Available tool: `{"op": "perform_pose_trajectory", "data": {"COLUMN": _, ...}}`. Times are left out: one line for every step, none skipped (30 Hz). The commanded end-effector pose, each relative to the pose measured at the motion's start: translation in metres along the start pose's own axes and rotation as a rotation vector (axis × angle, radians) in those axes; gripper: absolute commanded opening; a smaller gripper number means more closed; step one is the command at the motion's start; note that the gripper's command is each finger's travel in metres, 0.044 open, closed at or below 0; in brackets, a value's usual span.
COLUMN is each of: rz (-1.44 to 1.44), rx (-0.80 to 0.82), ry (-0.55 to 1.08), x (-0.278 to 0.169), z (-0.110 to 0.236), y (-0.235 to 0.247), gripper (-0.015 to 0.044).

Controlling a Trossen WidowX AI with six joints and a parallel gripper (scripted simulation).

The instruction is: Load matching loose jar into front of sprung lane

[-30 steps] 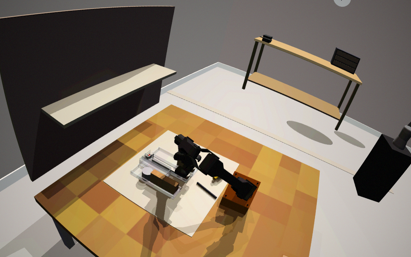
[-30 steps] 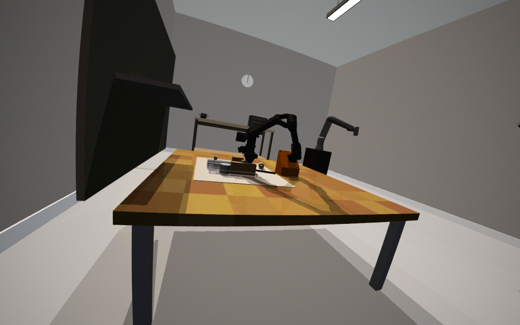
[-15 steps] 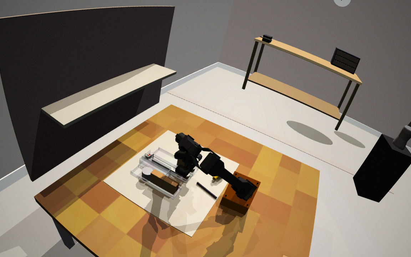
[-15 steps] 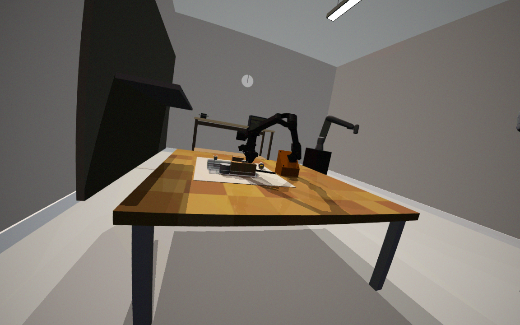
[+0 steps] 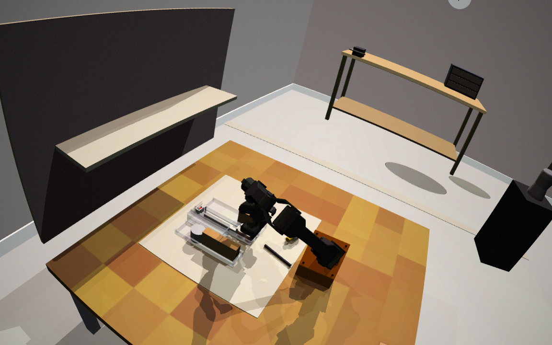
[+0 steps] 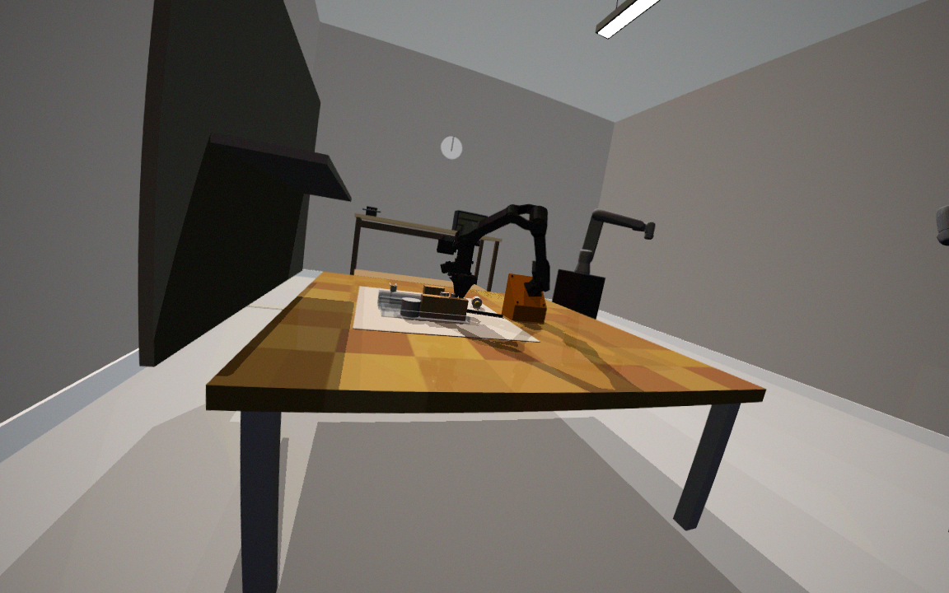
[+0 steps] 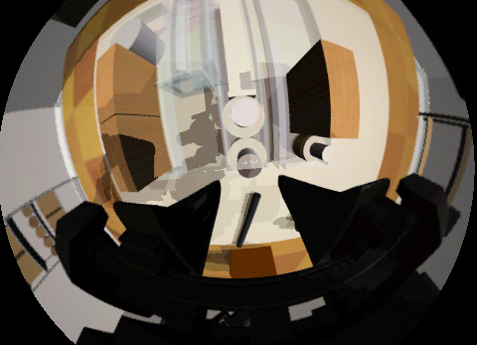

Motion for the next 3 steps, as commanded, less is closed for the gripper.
{"op": "perform_pose_trajectory", "data": {"rz": 0.003, "rx": -0.003, "ry": -0.001, "x": -0.0125, "z": 0.0010, "y": 0.0008, "gripper": 0.0276}}
{"op": "perform_pose_trajectory", "data": {"rz": 0.003, "rx": -0.003, "ry": 0.000, "x": -0.0158, "z": 0.0010, "y": 0.0012, "gripper": 0.0276}}
{"op": "perform_pose_trajectory", "data": {"rz": 0.003, "rx": -0.003, "ry": 0.000, "x": -0.0192, "z": 0.0010, "y": 0.0016, "gripper": 0.0276}}
Point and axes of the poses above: the point midway between the two fingers, 35 mm back from their tips, its own z axis back along the fingers, its own y axis across the jaws, x = y × z, the point moved 10 cm from there along z, back along the fingers, and after that the axes turned 8 degrees about z, right-handed, at the moved point
